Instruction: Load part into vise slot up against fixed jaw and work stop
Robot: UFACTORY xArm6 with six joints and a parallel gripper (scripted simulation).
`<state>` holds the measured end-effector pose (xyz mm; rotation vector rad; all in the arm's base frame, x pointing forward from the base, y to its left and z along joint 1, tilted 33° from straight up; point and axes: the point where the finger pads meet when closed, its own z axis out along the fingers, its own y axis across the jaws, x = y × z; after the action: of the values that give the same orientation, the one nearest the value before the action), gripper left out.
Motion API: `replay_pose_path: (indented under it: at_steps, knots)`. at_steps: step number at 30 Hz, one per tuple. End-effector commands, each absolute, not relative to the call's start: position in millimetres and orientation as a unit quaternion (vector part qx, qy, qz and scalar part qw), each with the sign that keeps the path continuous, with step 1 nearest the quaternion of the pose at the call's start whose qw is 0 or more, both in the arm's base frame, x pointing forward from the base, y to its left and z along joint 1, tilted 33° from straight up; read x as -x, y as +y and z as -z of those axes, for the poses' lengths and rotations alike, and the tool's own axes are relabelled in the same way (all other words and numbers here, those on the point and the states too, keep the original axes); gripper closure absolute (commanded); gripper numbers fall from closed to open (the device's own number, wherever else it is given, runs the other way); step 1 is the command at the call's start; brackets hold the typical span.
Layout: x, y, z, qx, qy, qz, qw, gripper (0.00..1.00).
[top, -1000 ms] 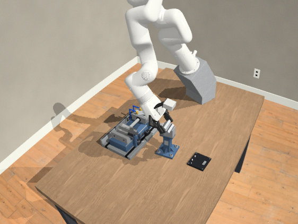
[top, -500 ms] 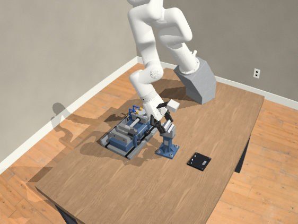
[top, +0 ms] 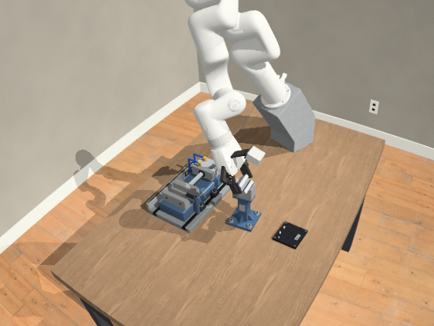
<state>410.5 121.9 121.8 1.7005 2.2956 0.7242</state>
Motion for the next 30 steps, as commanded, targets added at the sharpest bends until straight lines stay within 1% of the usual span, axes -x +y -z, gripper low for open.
replay_pose_path:
  at_steps: [1,30]
  knots:
    - [-410.7,122.5,-122.8,-0.580,0.774,-0.229,0.110,0.11]
    - [-411.0,123.7,-123.3,-0.590,0.768,-0.202,0.145,0.11]
